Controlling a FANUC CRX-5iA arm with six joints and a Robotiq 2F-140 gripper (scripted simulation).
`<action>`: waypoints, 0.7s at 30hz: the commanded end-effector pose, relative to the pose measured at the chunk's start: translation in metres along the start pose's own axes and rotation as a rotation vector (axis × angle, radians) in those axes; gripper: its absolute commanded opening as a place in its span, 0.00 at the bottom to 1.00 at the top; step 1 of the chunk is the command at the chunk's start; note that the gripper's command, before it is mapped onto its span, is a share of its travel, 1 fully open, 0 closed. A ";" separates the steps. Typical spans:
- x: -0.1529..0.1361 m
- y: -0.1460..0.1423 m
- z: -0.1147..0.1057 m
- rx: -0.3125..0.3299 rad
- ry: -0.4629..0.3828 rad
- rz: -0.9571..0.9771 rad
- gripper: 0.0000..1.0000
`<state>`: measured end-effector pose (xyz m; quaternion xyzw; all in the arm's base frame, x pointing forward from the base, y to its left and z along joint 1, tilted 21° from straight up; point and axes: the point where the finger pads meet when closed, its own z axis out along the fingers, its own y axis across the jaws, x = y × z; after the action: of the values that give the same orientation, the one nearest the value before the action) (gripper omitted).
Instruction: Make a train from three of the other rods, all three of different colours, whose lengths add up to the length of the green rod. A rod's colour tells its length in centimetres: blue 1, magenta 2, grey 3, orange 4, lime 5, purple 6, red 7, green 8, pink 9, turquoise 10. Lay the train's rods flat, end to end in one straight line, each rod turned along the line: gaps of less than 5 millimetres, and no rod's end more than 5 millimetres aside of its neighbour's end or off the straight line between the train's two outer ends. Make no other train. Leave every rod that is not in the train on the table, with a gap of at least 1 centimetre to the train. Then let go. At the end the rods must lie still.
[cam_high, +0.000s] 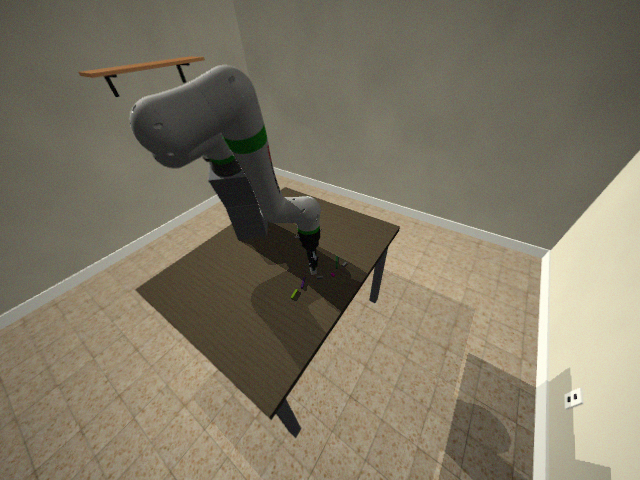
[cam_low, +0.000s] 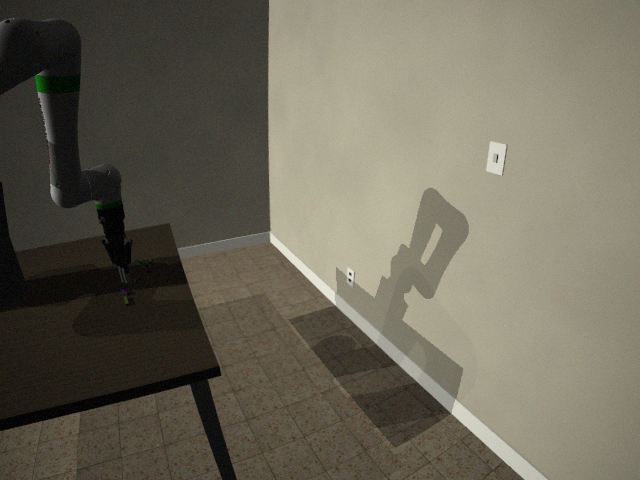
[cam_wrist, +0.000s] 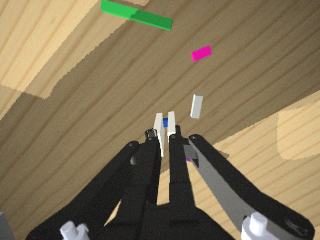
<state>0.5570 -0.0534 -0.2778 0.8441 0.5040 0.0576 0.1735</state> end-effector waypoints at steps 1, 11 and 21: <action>0.000 0.000 0.000 0.000 0.000 0.000 0.03; 0.000 0.000 0.000 0.000 0.000 0.000 0.08; 0.000 0.000 0.000 0.000 0.000 0.000 0.15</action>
<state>0.5570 -0.0534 -0.2778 0.8441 0.5040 0.0576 0.1735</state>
